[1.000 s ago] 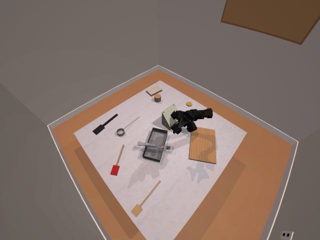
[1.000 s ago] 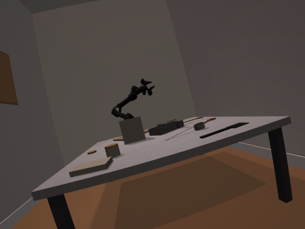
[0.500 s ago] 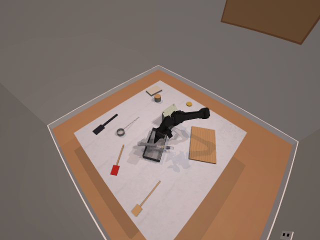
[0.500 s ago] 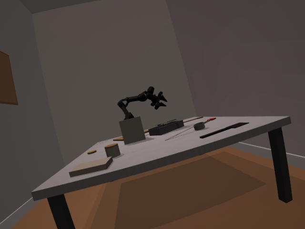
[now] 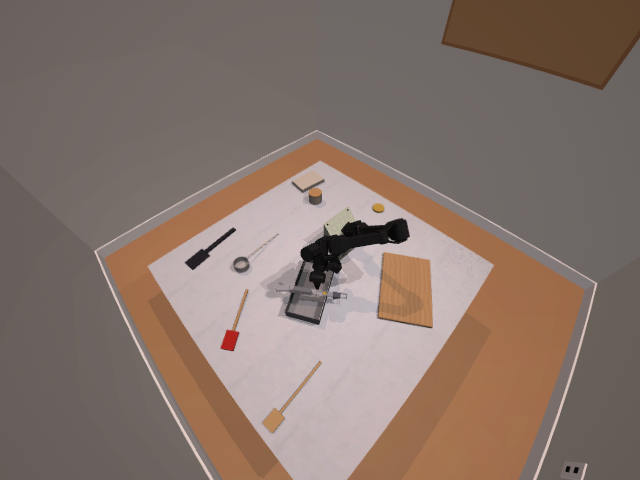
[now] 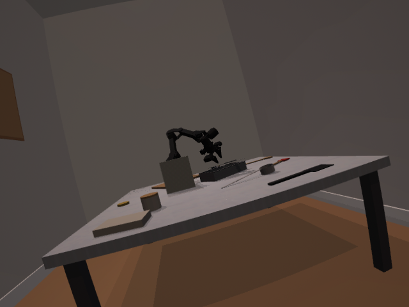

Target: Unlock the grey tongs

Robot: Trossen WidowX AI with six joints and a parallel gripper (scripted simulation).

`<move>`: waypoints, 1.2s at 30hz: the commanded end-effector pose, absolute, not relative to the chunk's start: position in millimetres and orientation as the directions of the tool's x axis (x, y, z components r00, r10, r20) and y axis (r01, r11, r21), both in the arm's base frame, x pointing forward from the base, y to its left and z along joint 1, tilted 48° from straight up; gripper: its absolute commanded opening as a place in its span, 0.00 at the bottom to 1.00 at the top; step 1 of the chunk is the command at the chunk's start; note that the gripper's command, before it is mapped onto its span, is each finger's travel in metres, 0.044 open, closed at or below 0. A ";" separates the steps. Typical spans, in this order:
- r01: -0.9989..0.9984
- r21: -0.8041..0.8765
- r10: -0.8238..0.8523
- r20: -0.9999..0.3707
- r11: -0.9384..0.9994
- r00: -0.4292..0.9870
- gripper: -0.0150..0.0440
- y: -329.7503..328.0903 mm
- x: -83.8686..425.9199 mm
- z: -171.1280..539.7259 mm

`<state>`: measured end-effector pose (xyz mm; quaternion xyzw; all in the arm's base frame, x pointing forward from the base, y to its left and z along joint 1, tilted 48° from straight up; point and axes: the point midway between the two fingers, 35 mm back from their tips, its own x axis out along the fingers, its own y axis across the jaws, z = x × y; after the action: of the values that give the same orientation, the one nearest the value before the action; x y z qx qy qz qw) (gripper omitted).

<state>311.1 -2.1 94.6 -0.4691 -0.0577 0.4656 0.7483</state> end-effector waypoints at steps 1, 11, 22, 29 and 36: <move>-0.645 -0.754 0.763 -0.343 0.125 0.548 0.69 1.8 305.8 92.9; -0.648 -0.752 0.762 -0.348 0.120 0.546 0.69 5.0 308.6 89.7; -0.653 -0.750 0.761 -0.359 0.110 0.540 0.69 16.6 319.5 81.1; -0.654 -0.749 0.761 -0.362 0.107 0.539 0.69 24.9 326.2 76.5; -0.653 -0.750 0.760 -0.361 0.107 0.540 0.69 33.6 332.4 72.7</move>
<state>330.3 29.2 75.9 -0.4705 -0.0601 0.4758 0.7407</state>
